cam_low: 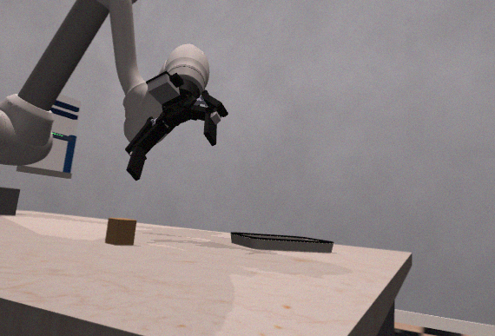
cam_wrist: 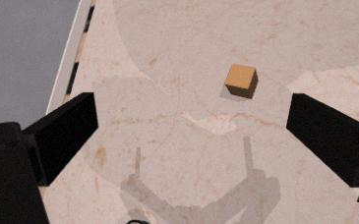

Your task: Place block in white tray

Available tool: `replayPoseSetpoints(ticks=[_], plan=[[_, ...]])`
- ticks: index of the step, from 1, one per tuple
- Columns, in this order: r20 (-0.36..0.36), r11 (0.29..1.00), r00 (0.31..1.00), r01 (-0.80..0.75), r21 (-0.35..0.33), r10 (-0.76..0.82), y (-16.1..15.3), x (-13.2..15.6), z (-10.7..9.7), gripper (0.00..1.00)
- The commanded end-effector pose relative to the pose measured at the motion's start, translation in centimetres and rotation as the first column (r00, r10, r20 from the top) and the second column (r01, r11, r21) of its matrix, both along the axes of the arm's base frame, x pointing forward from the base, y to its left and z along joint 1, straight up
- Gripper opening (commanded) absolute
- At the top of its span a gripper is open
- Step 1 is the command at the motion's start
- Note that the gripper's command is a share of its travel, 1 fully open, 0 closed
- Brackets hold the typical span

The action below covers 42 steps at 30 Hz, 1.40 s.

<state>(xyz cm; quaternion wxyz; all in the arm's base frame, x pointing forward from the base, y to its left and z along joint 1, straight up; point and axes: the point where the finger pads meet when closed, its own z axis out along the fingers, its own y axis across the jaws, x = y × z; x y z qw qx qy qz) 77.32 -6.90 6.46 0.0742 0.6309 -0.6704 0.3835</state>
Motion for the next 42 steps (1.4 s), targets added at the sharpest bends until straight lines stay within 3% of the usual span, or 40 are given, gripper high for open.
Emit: replayPoseSetpoints(ticks=[1,17,18,26,30,42], plan=[[0.001,1.000,1.000,0.000,0.000,0.000,0.0,0.0,0.1,1.00],[0.001,1.000,1.000,0.000,0.000,0.000,0.0,0.0,0.1,1.00],[0.001,1.000,1.000,0.000,0.000,0.000,0.0,0.0,0.1,0.38],[-0.052,0.995,0.994,-0.093,0.023,0.094,-0.5,0.0,-0.2,0.38],[-0.119,0.976,0.970,-0.208,0.061,0.214,-1.3,0.0,-0.7,0.38],[-0.218,0.929,0.904,-0.346,0.131,0.367,-2.4,-0.3,-1.4,0.38]])
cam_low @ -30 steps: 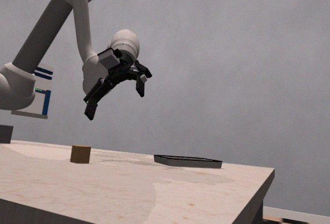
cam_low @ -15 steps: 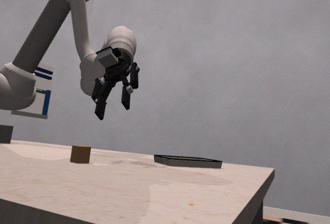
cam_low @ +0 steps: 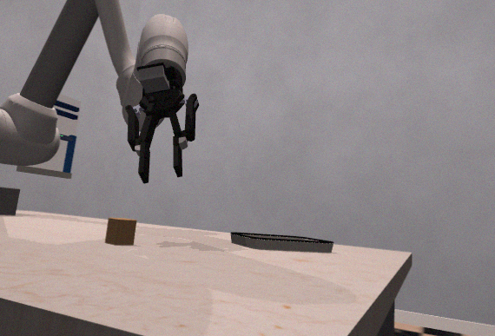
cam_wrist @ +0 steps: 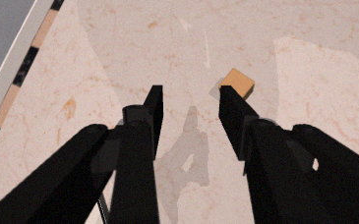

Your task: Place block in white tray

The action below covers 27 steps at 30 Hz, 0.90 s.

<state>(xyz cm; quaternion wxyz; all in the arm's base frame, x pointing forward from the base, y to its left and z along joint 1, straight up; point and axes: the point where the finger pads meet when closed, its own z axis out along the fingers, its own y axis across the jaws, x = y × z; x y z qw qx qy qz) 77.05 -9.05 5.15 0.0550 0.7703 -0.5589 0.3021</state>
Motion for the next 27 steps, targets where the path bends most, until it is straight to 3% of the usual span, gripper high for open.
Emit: replayPoseSetpoints(ticks=[1,17,27], plan=[[-0.042,0.999,0.998,-0.035,0.019,0.036,-0.3,-0.1,-0.1,0.38],[-0.170,0.967,0.953,-0.238,0.088,0.250,-1.6,-0.2,-0.9,0.38],[-0.253,0.917,0.882,-0.369,0.153,0.398,-2.7,-0.4,-1.4,0.38]])
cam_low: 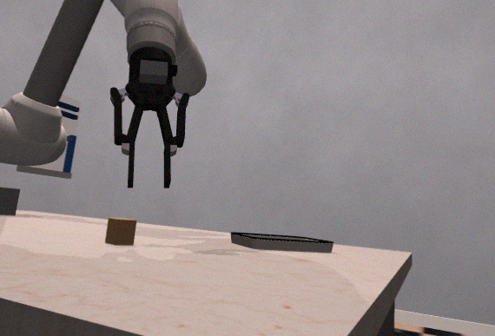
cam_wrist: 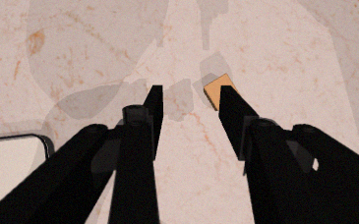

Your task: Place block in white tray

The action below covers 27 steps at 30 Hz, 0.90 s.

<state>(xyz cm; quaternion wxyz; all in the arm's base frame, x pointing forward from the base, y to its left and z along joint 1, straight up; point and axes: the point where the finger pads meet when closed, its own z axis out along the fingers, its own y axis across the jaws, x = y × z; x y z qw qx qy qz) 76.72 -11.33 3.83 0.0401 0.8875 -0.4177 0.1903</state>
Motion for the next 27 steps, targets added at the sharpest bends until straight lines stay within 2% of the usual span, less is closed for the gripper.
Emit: replayPoseSetpoints(ticks=[1,11,16,22,27], plan=[[-0.042,0.998,0.998,-0.050,0.026,0.051,-0.4,0.0,-0.1,0.38],[-0.166,0.964,0.951,-0.248,0.099,0.262,-1.7,-0.2,-0.8,0.38],[-0.185,0.951,0.935,-0.285,0.117,0.303,-1.9,-0.2,-1.0,0.38],[-0.282,0.869,0.824,-0.447,0.210,0.492,-3.2,-0.4,-1.7,0.38],[-0.304,0.841,0.785,-0.486,0.239,0.540,-3.6,-0.5,-1.9,0.38]])
